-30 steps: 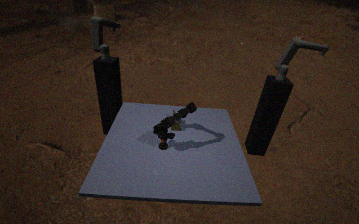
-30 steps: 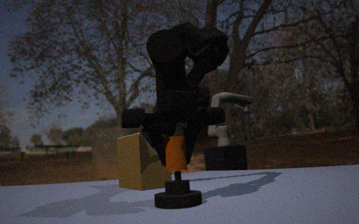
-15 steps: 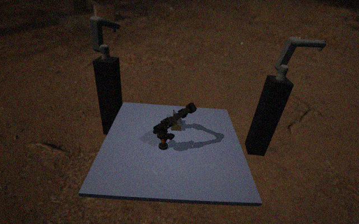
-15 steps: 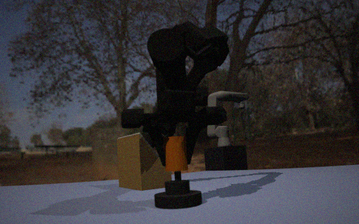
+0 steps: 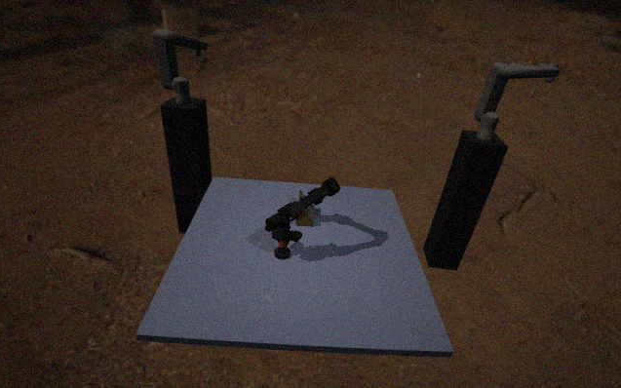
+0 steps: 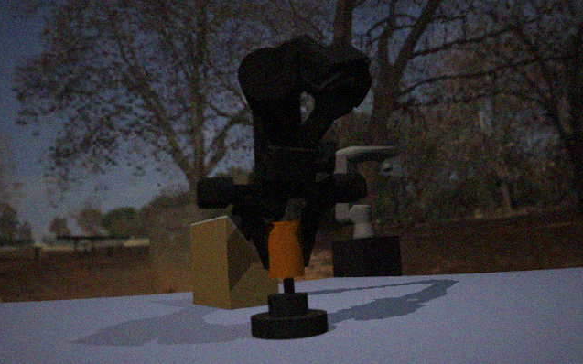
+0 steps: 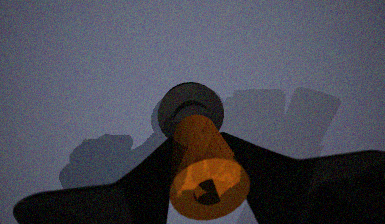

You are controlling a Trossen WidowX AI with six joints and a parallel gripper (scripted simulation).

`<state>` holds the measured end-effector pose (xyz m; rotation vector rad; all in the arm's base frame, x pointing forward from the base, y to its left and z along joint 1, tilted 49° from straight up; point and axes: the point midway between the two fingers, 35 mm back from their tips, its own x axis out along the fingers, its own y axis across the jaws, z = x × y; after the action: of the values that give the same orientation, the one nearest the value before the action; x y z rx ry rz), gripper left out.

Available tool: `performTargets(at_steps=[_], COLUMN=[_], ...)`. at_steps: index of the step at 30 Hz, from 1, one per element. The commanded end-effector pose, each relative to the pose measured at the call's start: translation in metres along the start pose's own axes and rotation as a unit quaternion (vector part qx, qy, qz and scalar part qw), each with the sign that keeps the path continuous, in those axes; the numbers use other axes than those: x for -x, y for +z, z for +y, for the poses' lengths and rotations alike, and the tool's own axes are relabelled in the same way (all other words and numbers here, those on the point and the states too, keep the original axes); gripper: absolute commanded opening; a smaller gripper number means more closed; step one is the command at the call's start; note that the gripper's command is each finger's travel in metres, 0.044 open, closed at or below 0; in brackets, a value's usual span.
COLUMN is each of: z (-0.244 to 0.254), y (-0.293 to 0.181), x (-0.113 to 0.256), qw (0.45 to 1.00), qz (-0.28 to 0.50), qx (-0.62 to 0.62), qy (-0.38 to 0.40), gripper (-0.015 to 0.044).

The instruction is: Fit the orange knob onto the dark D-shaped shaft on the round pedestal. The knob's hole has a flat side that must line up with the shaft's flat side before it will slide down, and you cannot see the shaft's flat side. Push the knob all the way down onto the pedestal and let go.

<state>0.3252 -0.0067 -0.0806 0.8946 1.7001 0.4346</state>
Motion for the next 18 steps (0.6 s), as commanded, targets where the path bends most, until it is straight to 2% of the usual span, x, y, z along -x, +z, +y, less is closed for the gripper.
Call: performTargets(at_steps=[1, 18], z=[0.0006, -0.0014], y=[0.0025, 0.0013], x=[0.0040, 0.0000], qw=[1.000, 1.000], qz=[-0.005, -0.005], qx=[0.001, 0.001], qy=[0.000, 0.000], gripper=[0.0000, 0.0000])
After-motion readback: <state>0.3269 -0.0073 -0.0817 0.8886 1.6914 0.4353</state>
